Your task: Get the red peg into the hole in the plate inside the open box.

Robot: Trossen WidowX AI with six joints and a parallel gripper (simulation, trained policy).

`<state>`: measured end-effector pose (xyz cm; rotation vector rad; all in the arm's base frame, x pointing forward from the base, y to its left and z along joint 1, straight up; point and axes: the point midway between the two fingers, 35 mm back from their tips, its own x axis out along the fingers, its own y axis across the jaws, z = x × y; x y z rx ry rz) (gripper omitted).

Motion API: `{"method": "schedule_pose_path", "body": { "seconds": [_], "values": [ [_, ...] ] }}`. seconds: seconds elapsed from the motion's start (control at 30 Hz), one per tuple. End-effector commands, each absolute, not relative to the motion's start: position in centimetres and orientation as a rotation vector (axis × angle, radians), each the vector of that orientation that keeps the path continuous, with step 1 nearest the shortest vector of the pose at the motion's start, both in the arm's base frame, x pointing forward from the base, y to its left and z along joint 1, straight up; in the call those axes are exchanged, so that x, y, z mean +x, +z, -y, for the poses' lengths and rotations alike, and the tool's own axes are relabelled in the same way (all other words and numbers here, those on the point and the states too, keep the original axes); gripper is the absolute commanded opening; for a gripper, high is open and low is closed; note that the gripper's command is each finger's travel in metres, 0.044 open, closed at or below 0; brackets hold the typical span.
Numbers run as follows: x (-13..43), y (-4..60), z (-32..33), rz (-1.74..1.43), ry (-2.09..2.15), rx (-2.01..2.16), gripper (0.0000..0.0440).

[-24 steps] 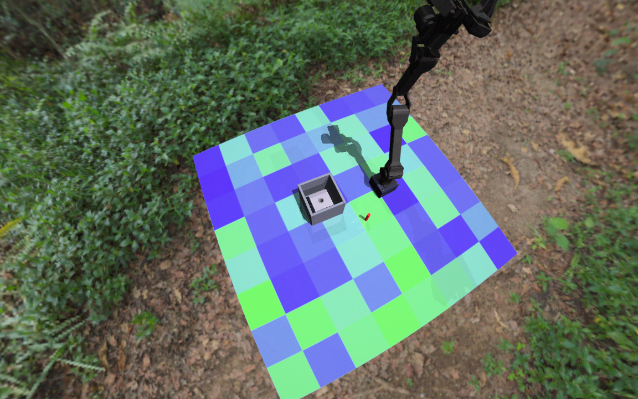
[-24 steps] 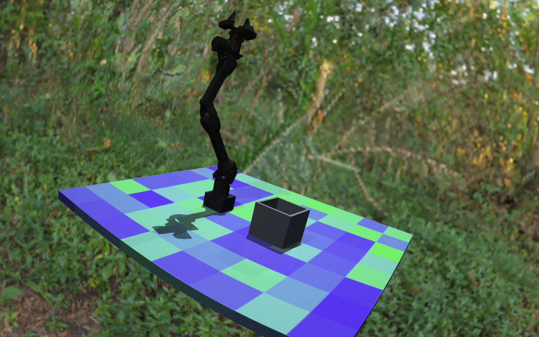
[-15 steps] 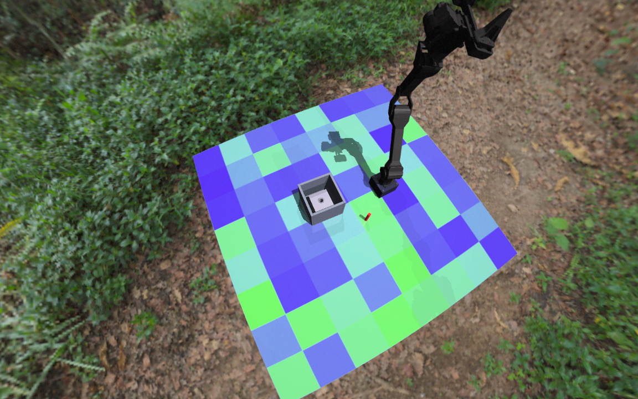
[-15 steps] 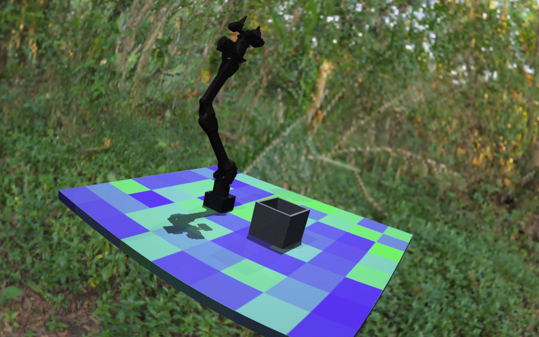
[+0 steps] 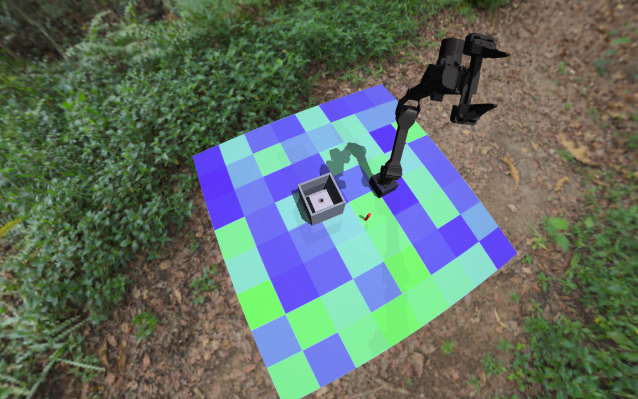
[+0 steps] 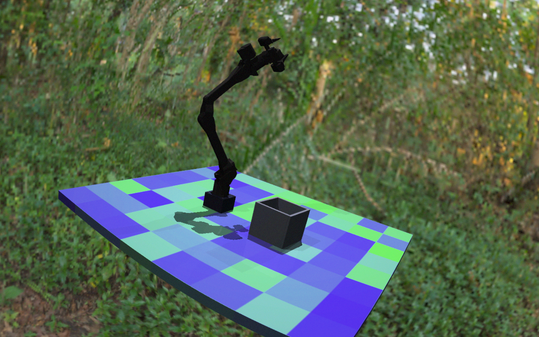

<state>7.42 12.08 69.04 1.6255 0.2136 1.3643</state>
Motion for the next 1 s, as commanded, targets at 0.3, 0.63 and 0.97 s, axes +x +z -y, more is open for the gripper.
{"method": "schedule_pose_path", "body": {
  "seconds": [0.3,0.63,0.97],
  "values": [
    [17.2,59.9,-16.0,-0.379,0.920,1.596,0.0439],
    [23.7,51.8,-16.0,-0.504,0.589,1.558,0.0440],
    [27.6,43.8,-14.6,-0.643,0.307,1.514,0.0440]
  ]
}}
